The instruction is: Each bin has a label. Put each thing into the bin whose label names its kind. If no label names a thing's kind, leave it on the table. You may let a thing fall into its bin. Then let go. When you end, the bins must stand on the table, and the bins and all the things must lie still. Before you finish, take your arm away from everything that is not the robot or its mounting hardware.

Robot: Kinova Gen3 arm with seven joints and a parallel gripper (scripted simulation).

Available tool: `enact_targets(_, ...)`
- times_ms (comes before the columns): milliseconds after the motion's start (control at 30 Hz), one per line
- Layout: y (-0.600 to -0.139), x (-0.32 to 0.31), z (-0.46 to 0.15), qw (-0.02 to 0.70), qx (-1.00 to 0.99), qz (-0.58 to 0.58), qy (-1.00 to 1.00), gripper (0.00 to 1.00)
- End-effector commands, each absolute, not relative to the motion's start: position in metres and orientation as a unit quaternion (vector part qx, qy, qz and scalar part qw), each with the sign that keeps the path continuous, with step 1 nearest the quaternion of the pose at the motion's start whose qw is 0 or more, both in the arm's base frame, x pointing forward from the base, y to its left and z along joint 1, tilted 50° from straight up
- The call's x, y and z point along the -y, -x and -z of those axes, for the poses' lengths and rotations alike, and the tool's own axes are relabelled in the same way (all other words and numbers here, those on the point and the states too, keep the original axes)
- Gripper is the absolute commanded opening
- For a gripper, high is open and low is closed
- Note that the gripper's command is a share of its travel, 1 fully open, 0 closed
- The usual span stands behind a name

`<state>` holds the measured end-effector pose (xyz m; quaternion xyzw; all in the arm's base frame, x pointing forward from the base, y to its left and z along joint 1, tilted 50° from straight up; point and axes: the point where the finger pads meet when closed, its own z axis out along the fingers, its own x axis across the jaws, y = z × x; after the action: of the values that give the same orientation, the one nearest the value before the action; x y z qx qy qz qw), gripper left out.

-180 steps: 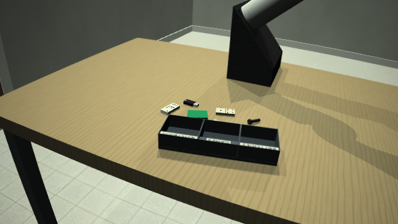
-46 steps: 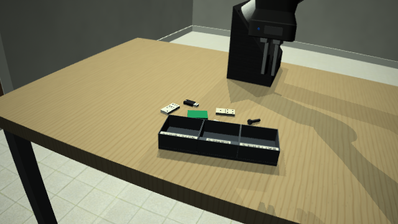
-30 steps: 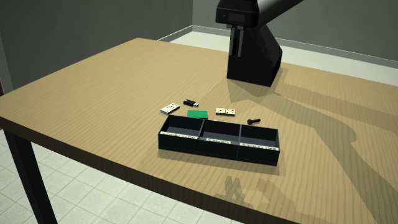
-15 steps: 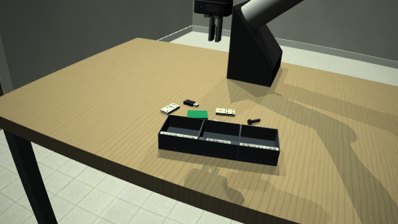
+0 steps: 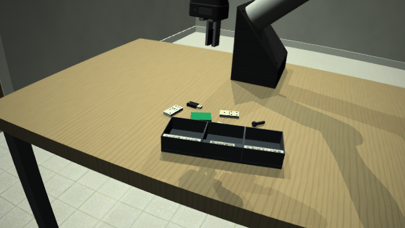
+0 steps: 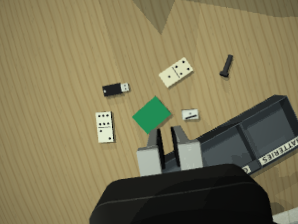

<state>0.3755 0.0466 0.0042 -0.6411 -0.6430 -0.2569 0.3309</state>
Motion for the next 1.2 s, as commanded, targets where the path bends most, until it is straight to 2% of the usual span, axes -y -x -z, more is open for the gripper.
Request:
enact_targets(0,-0.385,-0.062,0.012,0.352,0.608,0.229,0.674,0.31)
enact_targets(667,-0.479,-0.146,0.092,0.406,0.305,0.093,0.856,0.31)
enact_targets(1167,-0.479,-0.146,0.092,0.417,0.031,-0.042,0.908,0.31)
